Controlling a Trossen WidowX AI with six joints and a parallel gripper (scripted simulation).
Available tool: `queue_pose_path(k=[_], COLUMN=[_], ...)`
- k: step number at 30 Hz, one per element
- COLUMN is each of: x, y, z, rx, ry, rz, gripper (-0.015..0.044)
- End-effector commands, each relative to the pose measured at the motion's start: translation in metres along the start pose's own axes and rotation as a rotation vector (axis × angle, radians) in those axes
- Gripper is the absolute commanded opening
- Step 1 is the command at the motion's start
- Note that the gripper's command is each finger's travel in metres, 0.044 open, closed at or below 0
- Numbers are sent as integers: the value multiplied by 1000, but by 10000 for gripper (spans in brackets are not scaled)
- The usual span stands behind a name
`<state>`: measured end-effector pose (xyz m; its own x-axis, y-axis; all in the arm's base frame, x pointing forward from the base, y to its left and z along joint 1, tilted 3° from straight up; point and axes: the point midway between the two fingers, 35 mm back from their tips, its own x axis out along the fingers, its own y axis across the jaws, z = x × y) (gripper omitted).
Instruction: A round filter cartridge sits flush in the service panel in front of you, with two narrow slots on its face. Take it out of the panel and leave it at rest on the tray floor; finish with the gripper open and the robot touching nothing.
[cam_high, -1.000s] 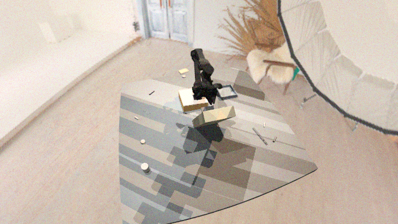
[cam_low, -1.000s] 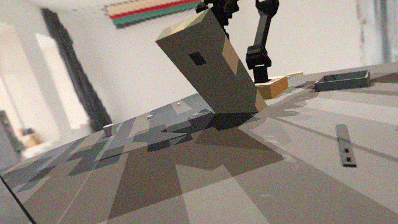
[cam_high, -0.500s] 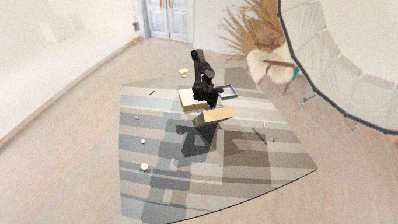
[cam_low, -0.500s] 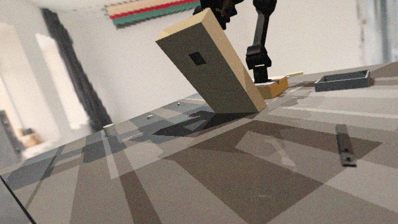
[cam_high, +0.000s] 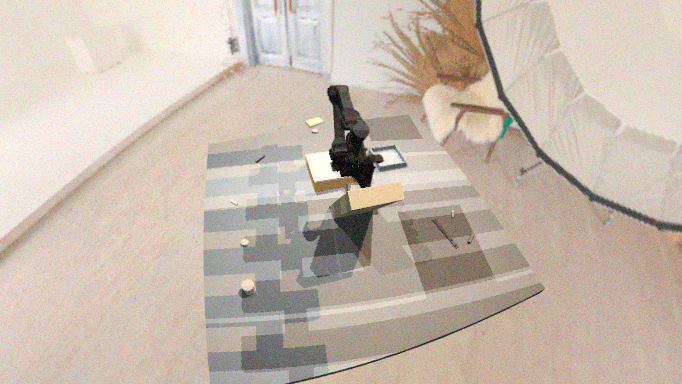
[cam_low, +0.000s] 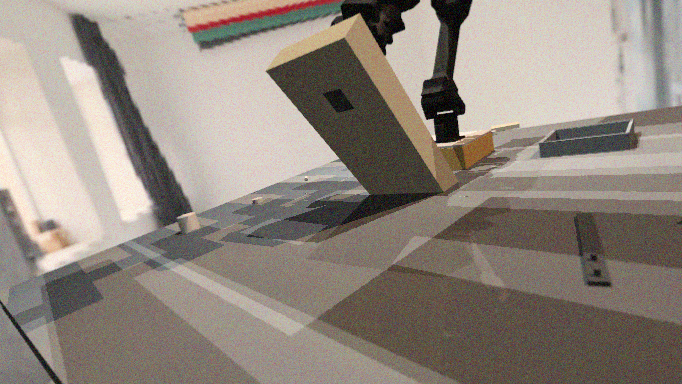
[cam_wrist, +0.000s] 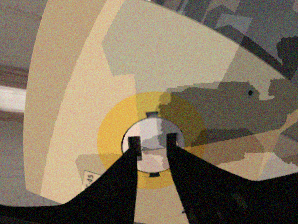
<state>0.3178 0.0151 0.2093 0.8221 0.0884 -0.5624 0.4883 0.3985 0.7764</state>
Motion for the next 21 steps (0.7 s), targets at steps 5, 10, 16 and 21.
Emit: queue_pose_path(k=[5, 10, 16, 21], x=[1, 1, 1, 1], y=[-4, -4, -4, -3], z=[-1, -1, -1, 0], rx=[6, 6, 6, 6], ry=[-1, -1, -1, -1], rz=[-7, -7, -7, -7], gripper=[103, 103, 103, 103])
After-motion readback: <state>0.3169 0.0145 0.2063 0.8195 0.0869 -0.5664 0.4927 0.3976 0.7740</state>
